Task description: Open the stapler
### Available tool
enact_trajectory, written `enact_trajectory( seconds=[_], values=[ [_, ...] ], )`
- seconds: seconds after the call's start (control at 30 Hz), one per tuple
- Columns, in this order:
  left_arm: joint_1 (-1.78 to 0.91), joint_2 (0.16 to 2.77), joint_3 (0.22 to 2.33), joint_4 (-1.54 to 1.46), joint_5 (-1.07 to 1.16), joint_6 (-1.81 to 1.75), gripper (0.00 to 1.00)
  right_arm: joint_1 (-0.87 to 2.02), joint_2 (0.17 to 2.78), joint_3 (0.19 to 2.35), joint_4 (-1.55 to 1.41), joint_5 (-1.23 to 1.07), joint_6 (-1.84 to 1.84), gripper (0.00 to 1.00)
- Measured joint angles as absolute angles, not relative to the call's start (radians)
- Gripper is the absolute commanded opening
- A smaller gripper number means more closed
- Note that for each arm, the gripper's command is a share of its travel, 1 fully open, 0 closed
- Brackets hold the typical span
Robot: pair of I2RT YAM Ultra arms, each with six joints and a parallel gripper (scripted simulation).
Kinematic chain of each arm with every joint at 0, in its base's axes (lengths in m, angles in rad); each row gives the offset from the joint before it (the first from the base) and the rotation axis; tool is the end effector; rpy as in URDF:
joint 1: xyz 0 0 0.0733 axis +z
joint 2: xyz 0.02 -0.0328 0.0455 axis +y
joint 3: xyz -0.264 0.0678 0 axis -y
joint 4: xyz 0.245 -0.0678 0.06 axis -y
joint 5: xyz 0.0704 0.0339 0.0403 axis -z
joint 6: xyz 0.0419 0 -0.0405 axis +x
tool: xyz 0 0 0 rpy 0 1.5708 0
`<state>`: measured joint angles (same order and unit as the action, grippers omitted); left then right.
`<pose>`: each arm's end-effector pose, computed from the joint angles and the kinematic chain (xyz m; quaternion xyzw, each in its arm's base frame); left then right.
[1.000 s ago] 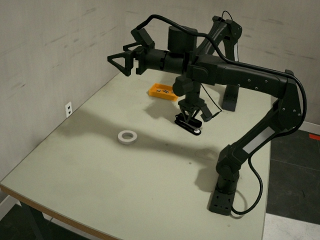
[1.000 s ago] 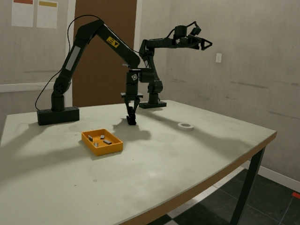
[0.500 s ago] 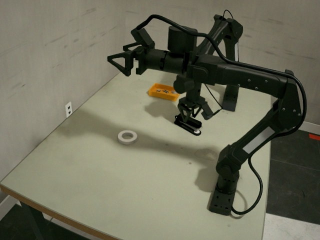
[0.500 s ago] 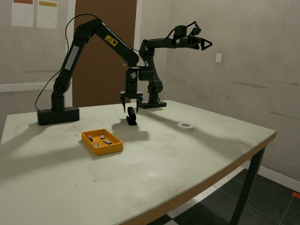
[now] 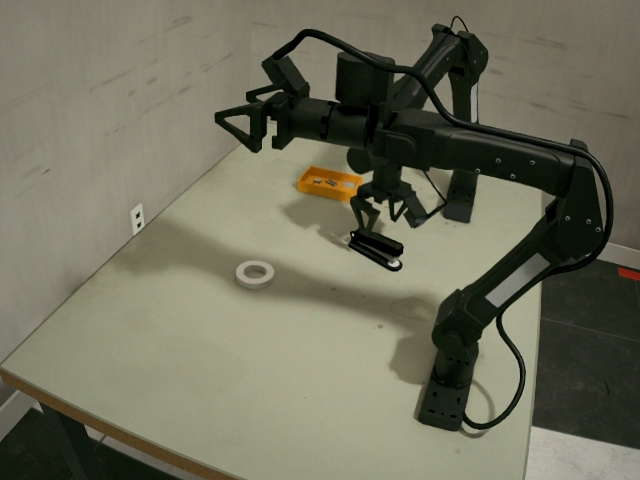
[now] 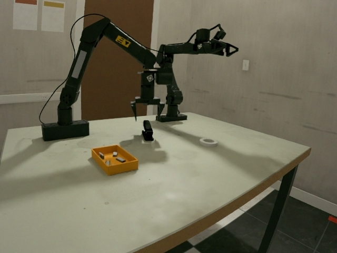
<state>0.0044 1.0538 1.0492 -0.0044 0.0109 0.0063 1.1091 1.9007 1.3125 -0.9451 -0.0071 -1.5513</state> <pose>0.2471 0.0017 0.4060 0.0045 0.7103 -0.0001 0.7039 0.1532 0.3110 0.1703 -0.9710 0.2382 -0.0007 0.0191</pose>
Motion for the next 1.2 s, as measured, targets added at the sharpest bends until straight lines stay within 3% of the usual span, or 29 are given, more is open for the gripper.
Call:
enact_trajectory(
  seconds=[0.6, 1.2],
  values=[
    [0.004, 1.054, 1.049, -0.004, 0.011, 0.006, 1.00, 1.111, 1.902, 1.420, -1.051, -0.032, -1.487, 1.00],
    [0.004, 1.054, 1.049, -0.004, 0.011, 0.006, 1.00, 1.030, 1.615, 1.098, -0.798, -0.176, -0.904, 1.00]
  ],
)
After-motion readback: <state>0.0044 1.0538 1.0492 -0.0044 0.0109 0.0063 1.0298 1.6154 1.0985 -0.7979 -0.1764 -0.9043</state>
